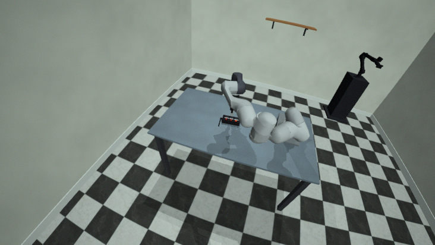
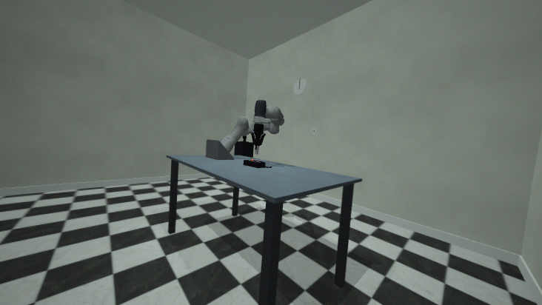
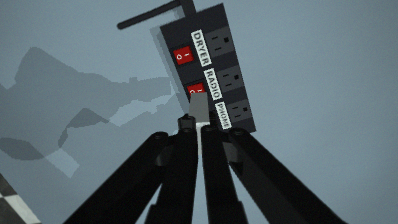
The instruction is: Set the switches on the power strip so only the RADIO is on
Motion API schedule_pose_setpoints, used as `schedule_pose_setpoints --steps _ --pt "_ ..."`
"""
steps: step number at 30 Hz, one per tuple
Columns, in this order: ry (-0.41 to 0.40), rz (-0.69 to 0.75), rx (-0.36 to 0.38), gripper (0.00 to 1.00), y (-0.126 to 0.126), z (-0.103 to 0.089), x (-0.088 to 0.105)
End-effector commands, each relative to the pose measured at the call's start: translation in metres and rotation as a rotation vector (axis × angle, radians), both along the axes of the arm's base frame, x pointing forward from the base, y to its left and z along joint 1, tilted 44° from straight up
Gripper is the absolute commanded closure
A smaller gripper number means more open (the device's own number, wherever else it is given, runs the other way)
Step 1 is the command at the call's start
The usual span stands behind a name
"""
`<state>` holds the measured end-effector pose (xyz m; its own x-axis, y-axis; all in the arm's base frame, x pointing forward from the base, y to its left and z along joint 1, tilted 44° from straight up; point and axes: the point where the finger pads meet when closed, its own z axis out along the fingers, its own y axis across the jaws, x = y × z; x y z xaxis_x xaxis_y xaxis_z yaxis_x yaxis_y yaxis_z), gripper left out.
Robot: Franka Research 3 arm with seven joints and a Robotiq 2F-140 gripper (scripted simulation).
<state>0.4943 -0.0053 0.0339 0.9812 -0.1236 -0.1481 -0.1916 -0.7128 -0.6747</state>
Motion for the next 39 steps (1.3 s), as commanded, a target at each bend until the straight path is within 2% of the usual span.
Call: schedule_pose_setpoints --steps 1,24,39 --pt "-0.201 0.189 0.007 1.0 -0.002 -0.002 -0.001" --pt "-0.201 0.189 0.007 1.0 0.006 -0.011 -0.001" --pt "-0.201 0.189 0.007 1.0 0.019 -0.025 -0.002"
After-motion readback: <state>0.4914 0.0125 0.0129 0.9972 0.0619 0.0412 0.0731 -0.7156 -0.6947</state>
